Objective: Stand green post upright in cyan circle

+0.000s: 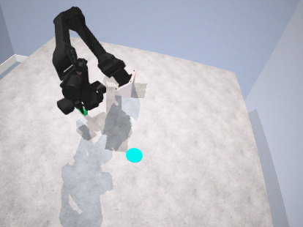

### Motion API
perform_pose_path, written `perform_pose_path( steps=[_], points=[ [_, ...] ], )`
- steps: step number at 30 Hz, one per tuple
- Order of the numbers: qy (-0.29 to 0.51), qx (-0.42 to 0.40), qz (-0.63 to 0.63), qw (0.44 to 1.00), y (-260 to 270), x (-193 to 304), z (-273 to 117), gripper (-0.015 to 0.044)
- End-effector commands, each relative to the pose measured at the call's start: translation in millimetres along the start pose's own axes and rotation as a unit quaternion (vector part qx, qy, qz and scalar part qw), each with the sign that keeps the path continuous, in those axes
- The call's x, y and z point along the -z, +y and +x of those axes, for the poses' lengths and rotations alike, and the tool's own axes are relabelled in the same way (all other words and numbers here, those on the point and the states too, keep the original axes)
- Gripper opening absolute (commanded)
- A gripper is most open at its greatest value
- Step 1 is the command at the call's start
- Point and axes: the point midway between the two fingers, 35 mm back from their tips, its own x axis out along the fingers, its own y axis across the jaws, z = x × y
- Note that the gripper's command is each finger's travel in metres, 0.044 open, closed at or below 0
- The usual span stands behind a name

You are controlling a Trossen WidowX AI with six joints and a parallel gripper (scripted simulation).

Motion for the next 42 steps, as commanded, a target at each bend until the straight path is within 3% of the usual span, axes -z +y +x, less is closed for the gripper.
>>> perform_pose_path(
  steps=[1,24,42],
  points=[
    [-0.002,-0.002,0.002,1.000,-2,-2,-13,0.0023],
    [0.003,0.000,0.002,1.000,3,3,-85,0.0023],
    [0.000,-0.001,-0.010,1.000,-9,-35,-98,0.0023]
  ],
)
